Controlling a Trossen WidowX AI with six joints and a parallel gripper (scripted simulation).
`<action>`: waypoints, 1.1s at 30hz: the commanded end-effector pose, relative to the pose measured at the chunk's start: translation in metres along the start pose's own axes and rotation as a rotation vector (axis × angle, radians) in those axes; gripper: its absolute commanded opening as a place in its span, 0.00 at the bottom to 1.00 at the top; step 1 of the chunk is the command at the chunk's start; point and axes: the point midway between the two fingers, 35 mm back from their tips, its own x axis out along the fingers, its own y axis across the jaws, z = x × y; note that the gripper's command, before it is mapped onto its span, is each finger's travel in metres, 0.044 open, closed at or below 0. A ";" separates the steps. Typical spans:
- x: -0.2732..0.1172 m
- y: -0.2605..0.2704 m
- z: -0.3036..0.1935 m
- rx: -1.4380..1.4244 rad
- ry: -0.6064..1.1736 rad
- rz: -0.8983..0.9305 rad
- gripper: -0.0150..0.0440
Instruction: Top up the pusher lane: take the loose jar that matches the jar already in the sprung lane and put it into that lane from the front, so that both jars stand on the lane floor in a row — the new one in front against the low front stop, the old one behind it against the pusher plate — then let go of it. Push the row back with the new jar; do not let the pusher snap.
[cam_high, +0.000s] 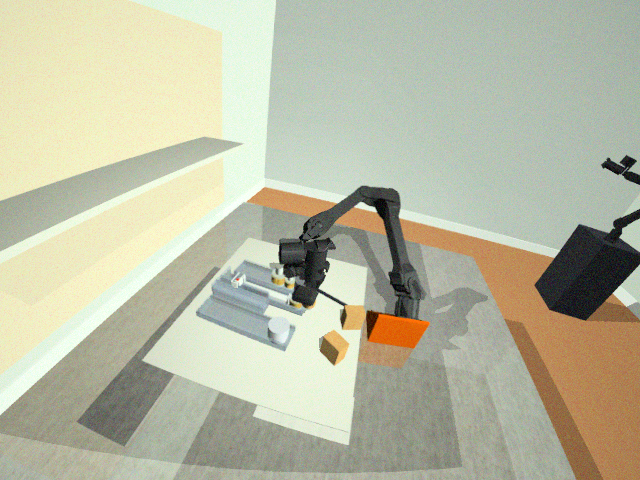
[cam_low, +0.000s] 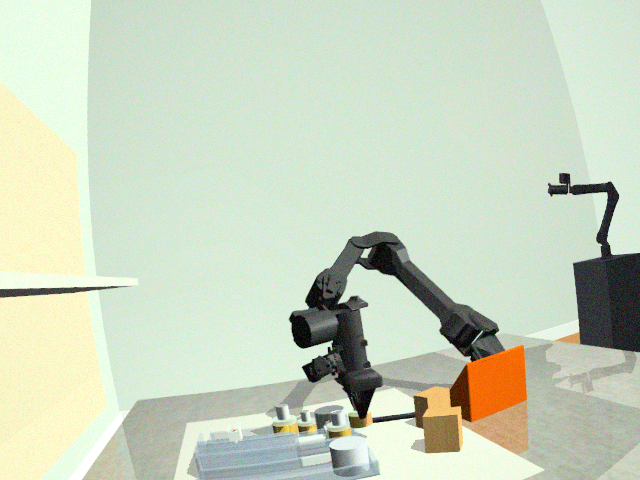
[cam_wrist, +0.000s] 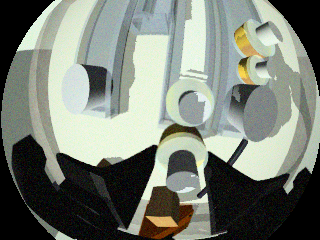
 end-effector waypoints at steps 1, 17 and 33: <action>-0.001 0.000 0.007 0.008 -0.015 -0.002 0.25; -0.001 0.000 0.014 0.008 -0.015 -0.002 0.25; -0.001 0.000 0.021 0.008 -0.016 -0.002 0.25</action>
